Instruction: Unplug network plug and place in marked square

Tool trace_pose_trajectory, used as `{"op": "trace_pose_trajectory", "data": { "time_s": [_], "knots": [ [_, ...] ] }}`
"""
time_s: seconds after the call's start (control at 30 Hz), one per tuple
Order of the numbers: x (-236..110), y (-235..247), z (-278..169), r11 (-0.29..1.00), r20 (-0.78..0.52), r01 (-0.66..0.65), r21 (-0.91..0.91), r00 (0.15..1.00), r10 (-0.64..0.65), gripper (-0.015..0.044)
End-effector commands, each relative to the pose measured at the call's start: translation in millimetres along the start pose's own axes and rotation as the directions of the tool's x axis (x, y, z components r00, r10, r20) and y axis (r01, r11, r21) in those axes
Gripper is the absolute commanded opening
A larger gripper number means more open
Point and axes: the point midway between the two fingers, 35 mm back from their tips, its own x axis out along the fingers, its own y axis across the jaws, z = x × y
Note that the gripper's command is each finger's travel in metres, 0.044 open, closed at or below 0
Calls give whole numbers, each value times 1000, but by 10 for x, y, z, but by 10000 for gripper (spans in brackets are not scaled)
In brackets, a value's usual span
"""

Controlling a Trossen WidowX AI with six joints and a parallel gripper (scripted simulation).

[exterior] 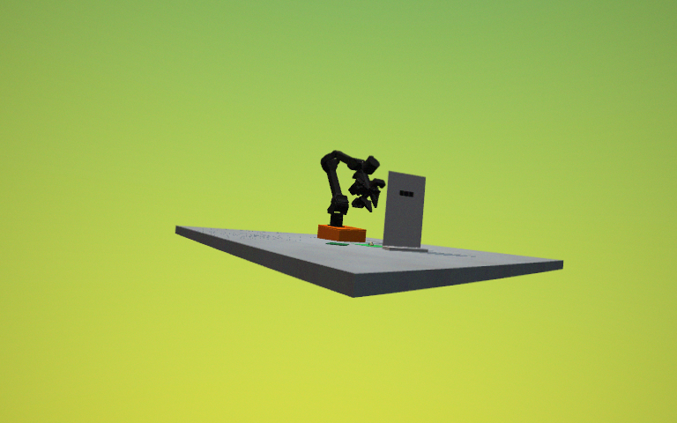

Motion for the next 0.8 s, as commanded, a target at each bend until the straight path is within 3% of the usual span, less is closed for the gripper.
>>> {"op": "trace_pose_trajectory", "data": {
  "time_s": [0.0, 0.73, 0.77],
  "knots": [
    [-116, 108, 8, 1000, 4, -15, -1, 1000, 15, 156],
    [-652, 403, 17, 1000, 8, -20, 14, 1000, 20, 156],
    [-652, 403, 17, 1000, 8, -20, 14, 1000, 20, 182]
  ]
}}
